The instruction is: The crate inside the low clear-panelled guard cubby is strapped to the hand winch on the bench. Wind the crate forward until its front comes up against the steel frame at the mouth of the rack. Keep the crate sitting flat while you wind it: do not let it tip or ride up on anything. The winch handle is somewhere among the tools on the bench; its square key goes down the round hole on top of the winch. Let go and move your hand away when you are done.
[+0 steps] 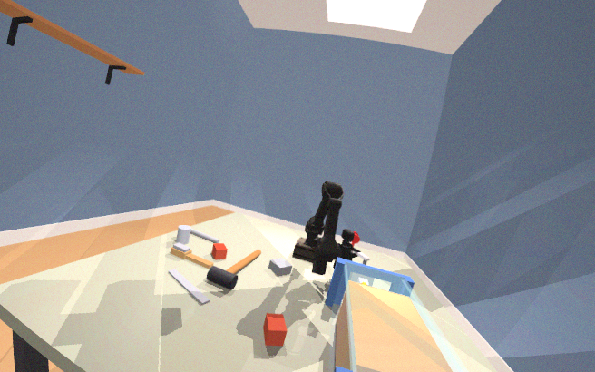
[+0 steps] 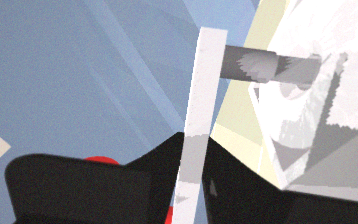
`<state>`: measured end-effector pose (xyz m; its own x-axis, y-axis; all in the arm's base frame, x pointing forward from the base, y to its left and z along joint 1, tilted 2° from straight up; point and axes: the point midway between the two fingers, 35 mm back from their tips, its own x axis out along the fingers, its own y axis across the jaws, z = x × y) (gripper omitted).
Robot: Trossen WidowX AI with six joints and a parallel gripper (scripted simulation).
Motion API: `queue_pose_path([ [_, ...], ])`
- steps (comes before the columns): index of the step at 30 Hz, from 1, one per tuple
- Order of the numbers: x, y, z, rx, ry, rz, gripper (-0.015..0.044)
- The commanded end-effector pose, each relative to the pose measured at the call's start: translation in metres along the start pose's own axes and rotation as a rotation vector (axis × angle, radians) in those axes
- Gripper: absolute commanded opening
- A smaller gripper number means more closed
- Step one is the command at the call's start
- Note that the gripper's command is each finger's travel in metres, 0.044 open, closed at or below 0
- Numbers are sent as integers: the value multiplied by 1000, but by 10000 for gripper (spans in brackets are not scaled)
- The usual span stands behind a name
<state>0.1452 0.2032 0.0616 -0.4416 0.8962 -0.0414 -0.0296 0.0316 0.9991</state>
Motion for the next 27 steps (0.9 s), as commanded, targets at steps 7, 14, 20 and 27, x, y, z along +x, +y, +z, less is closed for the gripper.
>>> queue_pose_path([
  [7,0,-1,1,0,0,0,0],
  [14,0,-3,1,0,1,0,0],
  [20,1,-4,1,0,2,0,0],
  [27,1,-5,1,0,2,0,0],
])
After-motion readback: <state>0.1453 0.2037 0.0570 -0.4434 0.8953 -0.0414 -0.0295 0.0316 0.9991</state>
